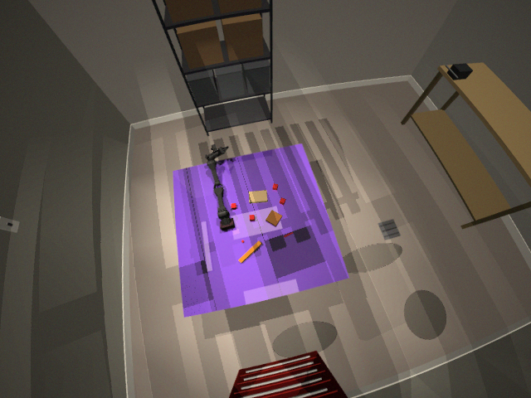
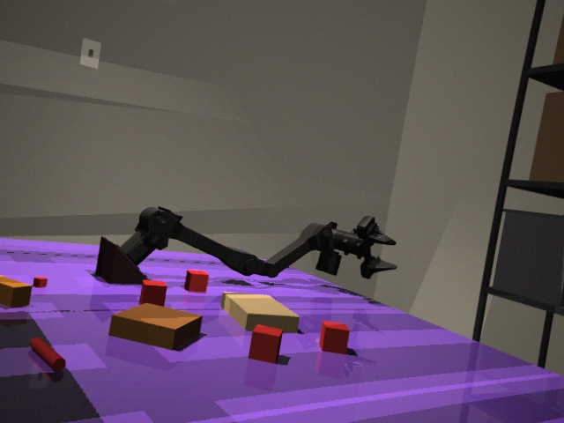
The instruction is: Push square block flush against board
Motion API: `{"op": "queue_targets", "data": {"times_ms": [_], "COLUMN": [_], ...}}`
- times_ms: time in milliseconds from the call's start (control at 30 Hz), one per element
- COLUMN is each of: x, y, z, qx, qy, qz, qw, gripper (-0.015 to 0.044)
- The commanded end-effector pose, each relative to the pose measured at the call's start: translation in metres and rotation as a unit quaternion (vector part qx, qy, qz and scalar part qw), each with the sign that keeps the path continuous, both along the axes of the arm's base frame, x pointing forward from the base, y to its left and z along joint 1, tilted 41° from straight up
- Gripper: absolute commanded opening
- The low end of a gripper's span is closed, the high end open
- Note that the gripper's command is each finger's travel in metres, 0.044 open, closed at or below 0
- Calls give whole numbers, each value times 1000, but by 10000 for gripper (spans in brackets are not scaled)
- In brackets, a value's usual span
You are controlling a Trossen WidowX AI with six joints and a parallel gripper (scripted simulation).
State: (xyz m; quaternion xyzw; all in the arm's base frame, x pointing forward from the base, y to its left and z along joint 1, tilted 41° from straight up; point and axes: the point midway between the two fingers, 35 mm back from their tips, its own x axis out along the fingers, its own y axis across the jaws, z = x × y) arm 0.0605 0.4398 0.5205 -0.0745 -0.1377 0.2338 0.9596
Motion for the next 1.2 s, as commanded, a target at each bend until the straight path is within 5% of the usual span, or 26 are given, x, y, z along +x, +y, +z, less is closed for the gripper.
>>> {"op": "queue_targets", "data": {"times_ms": [0, 467, 1167], "x": [0, -22, 7], "y": [0, -67, -302], "z": [0, 80, 202], "qx": [0, 99, 332], "qy": [0, -32, -47], "qz": [0, 61, 84], "qw": [1000, 993, 938], "gripper": [374, 6, 0]}}
